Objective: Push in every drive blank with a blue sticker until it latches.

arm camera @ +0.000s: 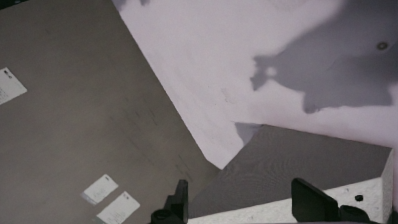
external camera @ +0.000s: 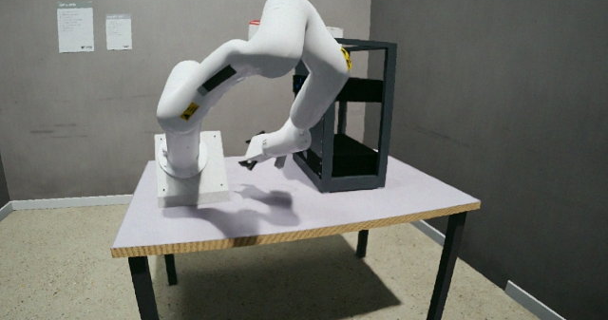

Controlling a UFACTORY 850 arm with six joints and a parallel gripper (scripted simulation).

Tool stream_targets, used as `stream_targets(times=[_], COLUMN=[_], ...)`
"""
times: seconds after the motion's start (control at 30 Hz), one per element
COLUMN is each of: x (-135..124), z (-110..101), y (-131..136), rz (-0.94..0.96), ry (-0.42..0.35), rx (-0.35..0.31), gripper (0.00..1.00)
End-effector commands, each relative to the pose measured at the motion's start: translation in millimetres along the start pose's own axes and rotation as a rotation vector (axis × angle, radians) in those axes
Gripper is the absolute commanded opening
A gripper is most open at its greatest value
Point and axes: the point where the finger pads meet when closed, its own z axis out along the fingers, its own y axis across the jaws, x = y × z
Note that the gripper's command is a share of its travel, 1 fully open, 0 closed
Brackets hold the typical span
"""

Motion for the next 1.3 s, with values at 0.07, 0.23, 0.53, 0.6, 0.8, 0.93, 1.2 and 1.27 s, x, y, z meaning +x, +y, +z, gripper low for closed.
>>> stream_targets(times=[0.07, 0.23, 0.53, 0.6, 0.8, 0.93, 1.2, 1.27], x=[20, 35, 52, 57, 66, 71, 76, 77], z=[18, 31, 47, 51, 58, 61, 64, 64], y=[-20, -36, -56, -62, -74, -82, -91, -93], rz=[-0.113, -0.222, -0.384, -0.432, -0.554, -0.628, -0.728, -0.753], ry=[0.094, 0.176, 0.291, 0.323, 0.402, 0.448, 0.508, 0.522], rx=[-0.051, -0.115, -0.225, -0.261, -0.36, -0.425, -0.518, -0.542], gripper=[1.0, 1.0, 1.0, 1.0, 1.0, 1.0, 1.0, 1.0])
